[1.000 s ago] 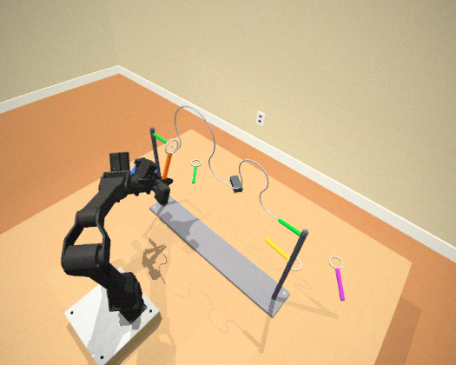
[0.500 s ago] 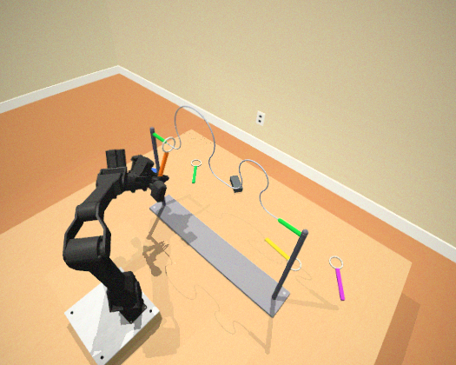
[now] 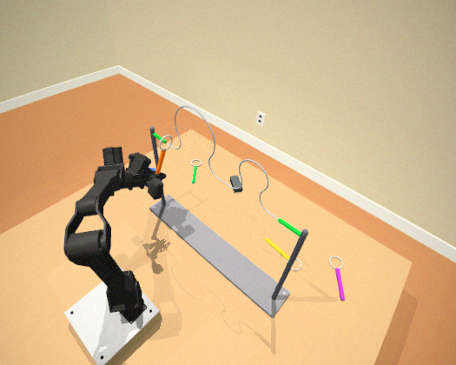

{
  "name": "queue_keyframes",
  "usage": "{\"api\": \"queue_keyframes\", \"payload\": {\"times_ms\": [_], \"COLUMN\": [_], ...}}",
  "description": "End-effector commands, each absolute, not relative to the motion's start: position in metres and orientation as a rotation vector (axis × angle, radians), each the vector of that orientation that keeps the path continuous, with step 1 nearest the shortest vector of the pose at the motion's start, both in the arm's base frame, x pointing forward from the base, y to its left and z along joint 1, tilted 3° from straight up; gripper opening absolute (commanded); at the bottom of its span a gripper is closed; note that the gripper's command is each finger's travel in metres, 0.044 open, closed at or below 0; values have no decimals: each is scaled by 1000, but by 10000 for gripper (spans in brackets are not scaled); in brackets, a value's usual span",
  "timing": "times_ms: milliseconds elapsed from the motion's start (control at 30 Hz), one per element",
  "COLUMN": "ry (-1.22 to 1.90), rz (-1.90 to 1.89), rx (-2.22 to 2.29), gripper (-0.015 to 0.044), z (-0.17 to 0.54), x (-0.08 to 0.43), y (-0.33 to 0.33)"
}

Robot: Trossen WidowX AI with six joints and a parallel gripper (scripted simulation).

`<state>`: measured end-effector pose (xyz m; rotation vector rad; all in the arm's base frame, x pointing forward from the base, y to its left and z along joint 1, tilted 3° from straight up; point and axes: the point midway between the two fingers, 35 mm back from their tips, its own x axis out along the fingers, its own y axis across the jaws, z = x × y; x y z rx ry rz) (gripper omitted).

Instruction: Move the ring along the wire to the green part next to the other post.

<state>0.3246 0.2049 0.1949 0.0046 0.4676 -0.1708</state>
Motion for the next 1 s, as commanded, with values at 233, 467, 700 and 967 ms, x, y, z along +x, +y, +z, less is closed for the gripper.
{"api": "queue_keyframes", "payload": {"times_ms": [233,467,700,967], "ry": [460,460,460,460], "rz": [-172,-172,-172,-172], "rx": [15,15,15,15], "gripper": [-150,-150,-150,-150], "z": [198,195,185,181], "x": [326,326,325,325], "y": [218,221,222,222]}}
